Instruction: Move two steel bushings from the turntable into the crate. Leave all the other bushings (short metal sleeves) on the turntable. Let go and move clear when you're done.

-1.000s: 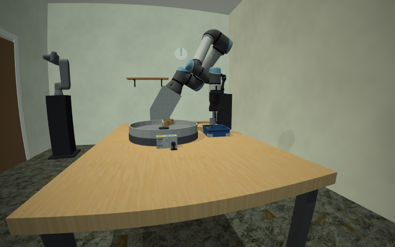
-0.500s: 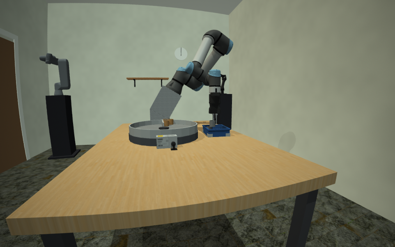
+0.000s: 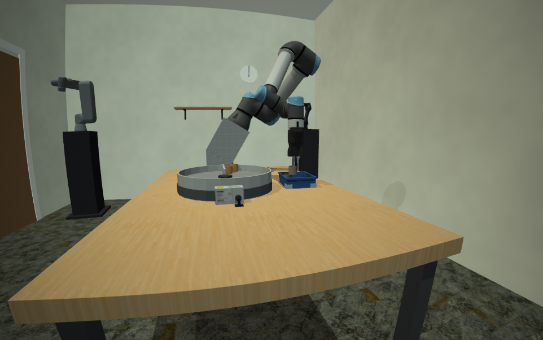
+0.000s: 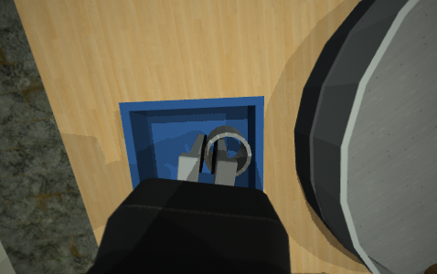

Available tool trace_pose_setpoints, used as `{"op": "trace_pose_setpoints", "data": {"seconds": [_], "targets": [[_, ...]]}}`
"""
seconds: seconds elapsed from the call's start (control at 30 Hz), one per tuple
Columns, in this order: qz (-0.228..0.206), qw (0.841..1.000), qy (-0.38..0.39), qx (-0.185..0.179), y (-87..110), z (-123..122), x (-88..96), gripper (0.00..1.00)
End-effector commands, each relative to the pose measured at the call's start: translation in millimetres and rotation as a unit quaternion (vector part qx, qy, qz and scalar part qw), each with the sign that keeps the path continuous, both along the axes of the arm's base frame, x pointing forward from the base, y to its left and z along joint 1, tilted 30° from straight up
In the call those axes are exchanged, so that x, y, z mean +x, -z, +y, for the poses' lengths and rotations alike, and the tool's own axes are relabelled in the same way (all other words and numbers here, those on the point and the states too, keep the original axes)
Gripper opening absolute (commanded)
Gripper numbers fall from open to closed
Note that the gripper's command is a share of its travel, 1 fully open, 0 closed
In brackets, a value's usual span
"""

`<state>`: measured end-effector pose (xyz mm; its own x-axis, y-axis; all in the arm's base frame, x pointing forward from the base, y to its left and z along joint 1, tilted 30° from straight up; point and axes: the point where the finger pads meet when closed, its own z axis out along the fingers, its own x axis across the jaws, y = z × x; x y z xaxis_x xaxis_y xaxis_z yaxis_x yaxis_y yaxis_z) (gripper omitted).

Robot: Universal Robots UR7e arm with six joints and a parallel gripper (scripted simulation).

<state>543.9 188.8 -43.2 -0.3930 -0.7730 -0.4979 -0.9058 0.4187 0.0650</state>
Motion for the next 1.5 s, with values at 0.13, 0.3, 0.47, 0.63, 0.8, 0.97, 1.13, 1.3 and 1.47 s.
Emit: {"op": "trace_pose_setpoints", "data": {"seconds": [0.13, 0.3, 0.47, 0.63, 0.8, 0.97, 1.13, 1.3, 1.47], "targets": [[-0.001, 1.0, 0.0, 0.0, 6.7, 3.8, 1.9, 0.0], [-0.001, 1.0, 0.0, 0.0, 6.7, 3.8, 1.9, 0.0], [0.001, 1.0, 0.0, 0.0, 8.6, 4.2, 0.5, 0.0], [0.001, 1.0, 0.0, 0.0, 14.4, 7.5, 1.8, 0.0], [0.001, 1.0, 0.0, 0.0, 14.4, 7.5, 1.8, 0.0], [0.001, 1.0, 0.0, 0.0, 14.4, 7.5, 1.8, 0.0], [0.002, 1.0, 0.0, 0.001, 20.7, 10.4, 1.4, 0.0], [0.002, 1.0, 0.0, 0.001, 22.2, 11.2, 1.7, 0.0], [0.002, 1.0, 0.0, 0.001, 22.2, 11.2, 1.7, 0.0]]}}
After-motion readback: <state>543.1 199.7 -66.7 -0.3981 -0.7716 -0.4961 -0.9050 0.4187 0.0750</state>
